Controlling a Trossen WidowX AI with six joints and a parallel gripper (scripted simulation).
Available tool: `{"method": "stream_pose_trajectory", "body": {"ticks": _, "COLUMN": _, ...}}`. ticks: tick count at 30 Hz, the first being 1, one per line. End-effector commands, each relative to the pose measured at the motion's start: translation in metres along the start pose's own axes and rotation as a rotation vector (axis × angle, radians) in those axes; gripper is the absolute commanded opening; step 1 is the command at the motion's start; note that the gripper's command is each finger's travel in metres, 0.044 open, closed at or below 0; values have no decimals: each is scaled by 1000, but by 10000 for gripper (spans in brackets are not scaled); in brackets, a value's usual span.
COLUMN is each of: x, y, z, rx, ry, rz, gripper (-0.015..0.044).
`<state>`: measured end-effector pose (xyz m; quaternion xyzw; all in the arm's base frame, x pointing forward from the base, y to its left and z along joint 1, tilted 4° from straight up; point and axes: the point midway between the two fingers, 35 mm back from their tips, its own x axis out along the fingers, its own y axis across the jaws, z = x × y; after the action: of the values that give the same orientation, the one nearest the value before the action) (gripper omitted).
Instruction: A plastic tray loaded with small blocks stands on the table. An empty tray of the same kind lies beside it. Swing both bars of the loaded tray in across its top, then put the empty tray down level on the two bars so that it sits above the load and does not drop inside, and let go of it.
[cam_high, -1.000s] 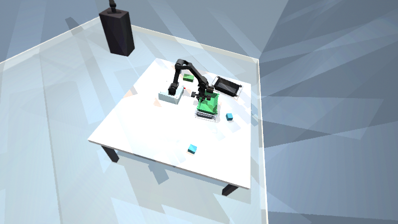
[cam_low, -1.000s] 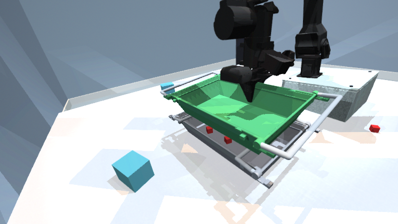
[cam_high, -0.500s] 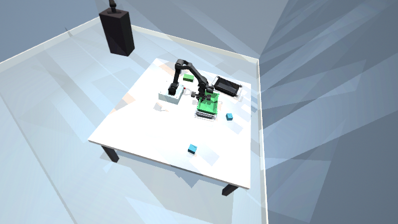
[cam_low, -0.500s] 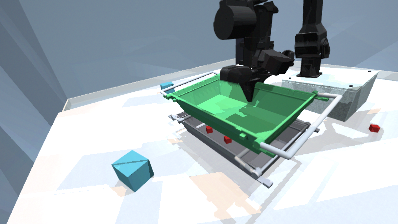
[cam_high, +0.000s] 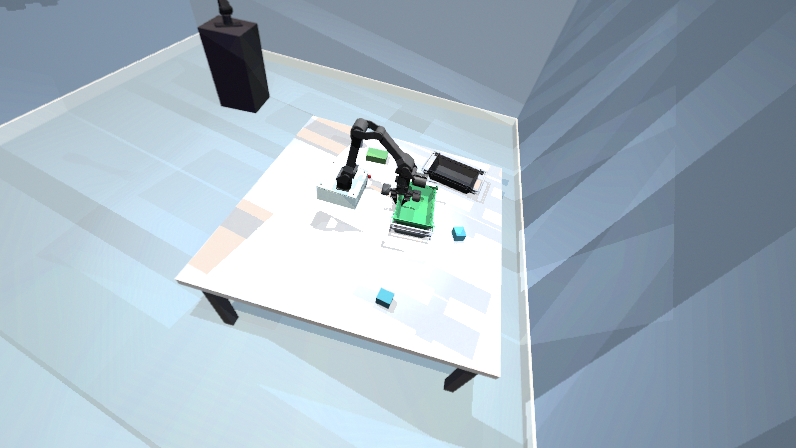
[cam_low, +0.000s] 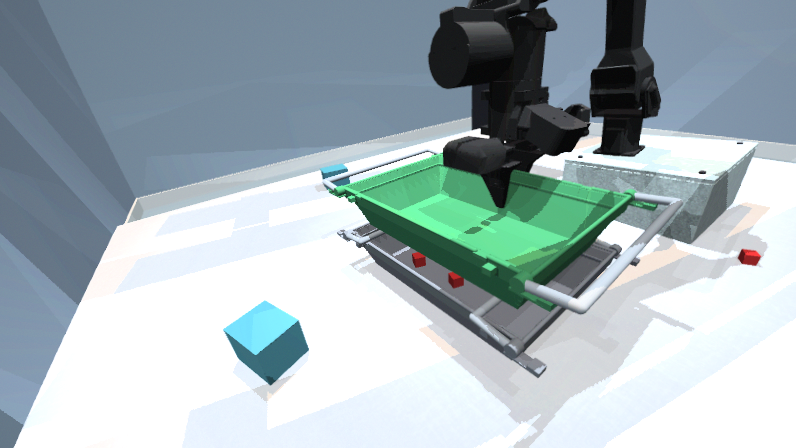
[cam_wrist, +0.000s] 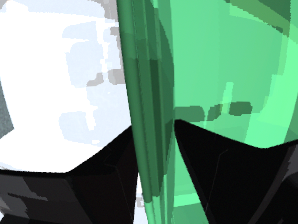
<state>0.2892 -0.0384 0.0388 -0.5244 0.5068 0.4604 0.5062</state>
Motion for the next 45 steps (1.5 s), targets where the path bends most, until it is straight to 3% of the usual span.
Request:
{"method": "stream_pose_trajectory", "body": {"ticks": 1, "x": 2, "y": 2, "z": 0, "rx": -3, "ry": 1, "rz": 9, "gripper": 176}}
{"method": "stream_pose_trajectory", "body": {"ticks": 19, "x": 2, "y": 2, "z": 0, "rx": -3, "ry": 1, "rz": 9, "gripper": 440}}
{"method": "stream_pose_trajectory", "body": {"ticks": 29, "x": -8, "y": -1, "z": 0, "rx": -1, "ry": 0, "rz": 7, "gripper": 440}}
{"method": "stream_pose_trajectory", "body": {"ticks": 45, "x": -108, "y": 0, "z": 0, "rx": -3, "ry": 1, "rz": 9, "gripper": 440}}
